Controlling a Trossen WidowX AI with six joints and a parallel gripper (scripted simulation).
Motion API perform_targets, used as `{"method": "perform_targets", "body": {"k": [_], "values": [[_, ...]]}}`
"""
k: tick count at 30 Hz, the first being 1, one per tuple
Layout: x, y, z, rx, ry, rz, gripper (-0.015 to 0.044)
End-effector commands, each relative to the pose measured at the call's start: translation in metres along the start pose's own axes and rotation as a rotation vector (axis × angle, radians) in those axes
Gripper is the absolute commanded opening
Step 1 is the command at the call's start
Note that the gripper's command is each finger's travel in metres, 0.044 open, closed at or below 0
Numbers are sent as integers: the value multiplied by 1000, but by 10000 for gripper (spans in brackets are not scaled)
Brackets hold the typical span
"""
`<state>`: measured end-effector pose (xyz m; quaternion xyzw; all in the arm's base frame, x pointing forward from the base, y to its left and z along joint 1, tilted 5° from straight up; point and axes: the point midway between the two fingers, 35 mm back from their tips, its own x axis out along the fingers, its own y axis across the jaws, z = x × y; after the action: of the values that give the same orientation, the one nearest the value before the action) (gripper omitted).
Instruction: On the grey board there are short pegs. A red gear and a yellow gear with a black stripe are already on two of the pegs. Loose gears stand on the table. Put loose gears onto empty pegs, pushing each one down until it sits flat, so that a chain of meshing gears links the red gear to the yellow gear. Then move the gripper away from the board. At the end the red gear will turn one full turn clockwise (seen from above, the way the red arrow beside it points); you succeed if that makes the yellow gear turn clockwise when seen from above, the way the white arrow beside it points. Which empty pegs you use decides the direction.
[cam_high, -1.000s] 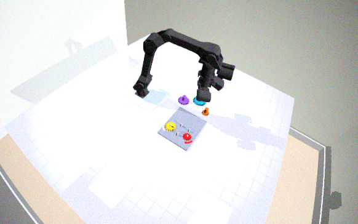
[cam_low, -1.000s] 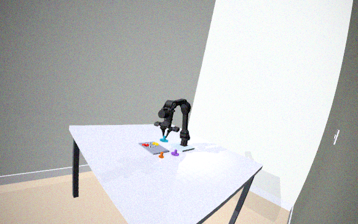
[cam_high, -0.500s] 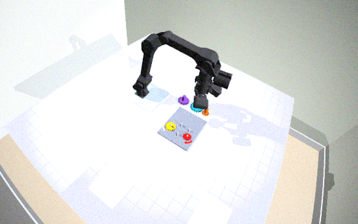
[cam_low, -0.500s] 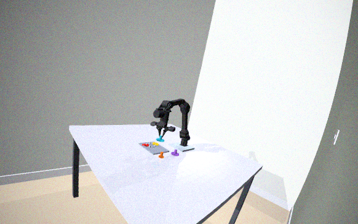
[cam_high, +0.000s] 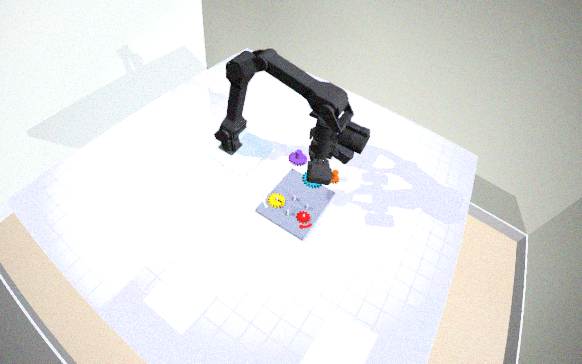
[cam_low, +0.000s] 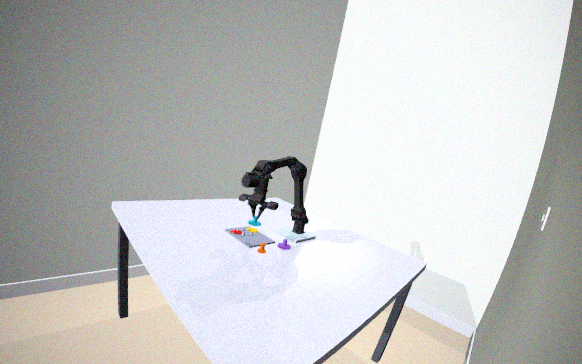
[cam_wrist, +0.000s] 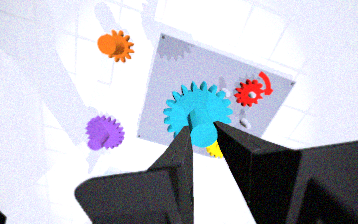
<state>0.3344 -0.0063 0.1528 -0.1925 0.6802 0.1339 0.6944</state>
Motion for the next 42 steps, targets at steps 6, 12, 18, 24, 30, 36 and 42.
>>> {"method": "perform_targets", "body": {"k": [6, 12, 18, 24, 30, 36, 42], "values": [[7, -21, -12, -9, 3, -7, 0], [11, -33, -20, -12, 5, -9, 0], [15, -45, -29, -15, 6, -10, 0], [19, -56, -38, -19, 8, -12, 0], [23, -67, -48, -22, 11, -14, 0], [27, -78, -59, -25, 13, -16, 0], [27, -80, -61, -26, 14, -16, 0]]}}
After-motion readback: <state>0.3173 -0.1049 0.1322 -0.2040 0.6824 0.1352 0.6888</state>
